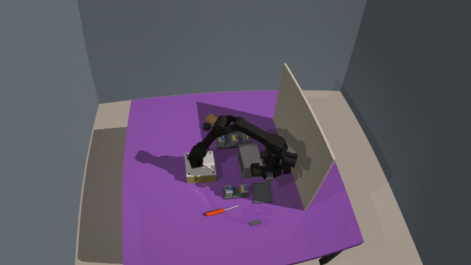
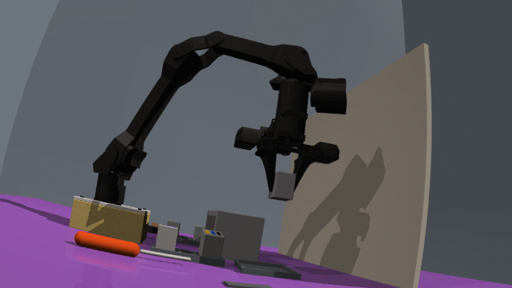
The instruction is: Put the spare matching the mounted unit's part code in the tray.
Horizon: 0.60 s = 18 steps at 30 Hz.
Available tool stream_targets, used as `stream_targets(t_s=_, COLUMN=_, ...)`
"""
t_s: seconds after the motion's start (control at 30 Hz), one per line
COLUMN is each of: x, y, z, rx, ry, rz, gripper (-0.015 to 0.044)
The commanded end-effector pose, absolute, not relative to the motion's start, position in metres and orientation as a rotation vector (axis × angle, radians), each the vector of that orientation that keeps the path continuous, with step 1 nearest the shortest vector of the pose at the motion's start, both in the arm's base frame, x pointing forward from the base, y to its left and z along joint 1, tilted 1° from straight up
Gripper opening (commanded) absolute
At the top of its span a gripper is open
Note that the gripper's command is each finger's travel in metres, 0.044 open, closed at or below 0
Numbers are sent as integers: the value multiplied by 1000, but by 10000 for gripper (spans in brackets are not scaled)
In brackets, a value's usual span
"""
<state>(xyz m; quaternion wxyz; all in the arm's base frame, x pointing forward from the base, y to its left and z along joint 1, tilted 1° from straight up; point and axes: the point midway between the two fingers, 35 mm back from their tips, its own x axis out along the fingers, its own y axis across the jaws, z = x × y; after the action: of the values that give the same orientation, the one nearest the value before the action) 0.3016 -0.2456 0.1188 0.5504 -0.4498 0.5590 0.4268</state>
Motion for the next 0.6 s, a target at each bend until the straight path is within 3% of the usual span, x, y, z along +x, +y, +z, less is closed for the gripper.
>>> stream_targets(t_s=0.0, x=301, y=-245, z=112, rx=-1064, ry=1324, rz=1022, gripper=0)
stream_targets(t_s=0.57, x=302, y=-247, z=97, rx=-1064, ry=1324, rz=1021, gripper=0)
